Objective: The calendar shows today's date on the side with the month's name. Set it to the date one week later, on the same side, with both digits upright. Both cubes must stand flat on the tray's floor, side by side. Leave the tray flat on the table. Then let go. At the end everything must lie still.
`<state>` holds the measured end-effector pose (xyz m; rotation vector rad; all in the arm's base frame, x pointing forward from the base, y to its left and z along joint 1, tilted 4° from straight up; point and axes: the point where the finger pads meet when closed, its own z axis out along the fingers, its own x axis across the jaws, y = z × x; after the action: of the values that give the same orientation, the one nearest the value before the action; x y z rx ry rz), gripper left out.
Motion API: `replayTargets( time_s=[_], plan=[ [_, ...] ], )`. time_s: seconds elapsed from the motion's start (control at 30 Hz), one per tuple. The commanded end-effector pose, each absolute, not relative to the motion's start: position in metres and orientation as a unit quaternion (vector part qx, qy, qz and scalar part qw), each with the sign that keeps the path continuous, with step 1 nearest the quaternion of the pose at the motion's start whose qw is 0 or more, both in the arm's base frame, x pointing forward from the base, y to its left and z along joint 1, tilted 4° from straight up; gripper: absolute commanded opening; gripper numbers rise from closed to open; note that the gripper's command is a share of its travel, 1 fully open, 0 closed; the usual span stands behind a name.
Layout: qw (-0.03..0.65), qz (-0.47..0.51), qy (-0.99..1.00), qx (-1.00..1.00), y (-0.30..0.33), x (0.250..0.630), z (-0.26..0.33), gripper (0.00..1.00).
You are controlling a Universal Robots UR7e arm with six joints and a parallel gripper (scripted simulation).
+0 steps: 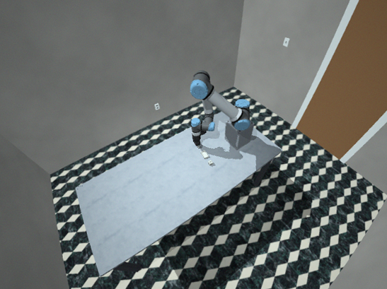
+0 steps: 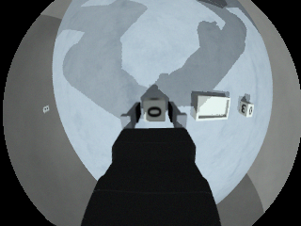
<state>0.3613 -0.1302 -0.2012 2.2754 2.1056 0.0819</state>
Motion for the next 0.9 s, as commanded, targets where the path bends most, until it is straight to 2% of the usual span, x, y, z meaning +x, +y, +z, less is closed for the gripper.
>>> replayTargets(
  time_s=[0.0, 0.87],
  plan=[
    [0.021, 0.027, 0.679, 0.734, -0.130, 0.361, -0.197, 0.90],
    [0.021, 0.027, 0.679, 0.734, -0.131, 0.357, -0.126, 0.90]
  ],
)
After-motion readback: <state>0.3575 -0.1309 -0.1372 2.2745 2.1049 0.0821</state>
